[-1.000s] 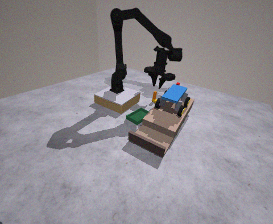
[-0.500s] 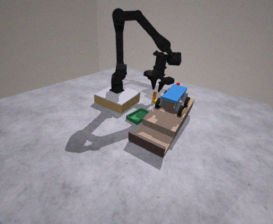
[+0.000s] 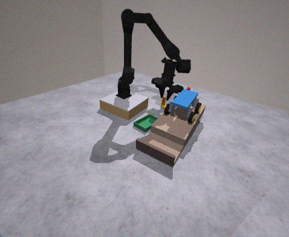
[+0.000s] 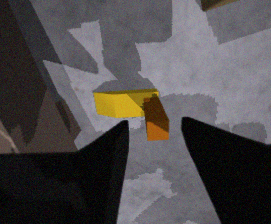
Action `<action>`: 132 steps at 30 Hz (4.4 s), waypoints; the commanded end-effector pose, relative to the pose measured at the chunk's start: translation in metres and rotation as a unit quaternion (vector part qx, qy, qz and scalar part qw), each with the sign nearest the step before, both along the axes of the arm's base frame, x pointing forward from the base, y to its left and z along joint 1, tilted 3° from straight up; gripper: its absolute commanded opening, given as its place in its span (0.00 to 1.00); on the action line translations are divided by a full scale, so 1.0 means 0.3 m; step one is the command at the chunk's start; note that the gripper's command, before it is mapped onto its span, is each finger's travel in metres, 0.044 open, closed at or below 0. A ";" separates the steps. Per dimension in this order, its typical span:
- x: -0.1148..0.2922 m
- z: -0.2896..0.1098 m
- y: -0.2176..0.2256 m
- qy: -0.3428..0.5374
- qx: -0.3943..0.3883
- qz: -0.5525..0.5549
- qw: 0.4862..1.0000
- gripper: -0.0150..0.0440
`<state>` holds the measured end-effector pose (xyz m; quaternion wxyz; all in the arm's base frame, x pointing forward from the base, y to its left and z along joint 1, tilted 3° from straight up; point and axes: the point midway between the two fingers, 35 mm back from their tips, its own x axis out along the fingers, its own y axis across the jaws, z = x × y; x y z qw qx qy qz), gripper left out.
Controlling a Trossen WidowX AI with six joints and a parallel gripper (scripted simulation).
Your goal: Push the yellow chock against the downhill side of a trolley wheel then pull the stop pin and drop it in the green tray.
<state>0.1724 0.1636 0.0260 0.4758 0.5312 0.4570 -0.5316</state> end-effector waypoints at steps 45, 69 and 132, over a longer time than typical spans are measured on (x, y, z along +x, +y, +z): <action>-0.014 0.053 -0.008 0.001 -0.003 0.001 1.000 0.25; -0.019 0.322 -0.002 0.001 -0.003 0.001 1.000 0.25; -0.008 0.410 0.006 0.018 -0.012 0.715 0.699 0.25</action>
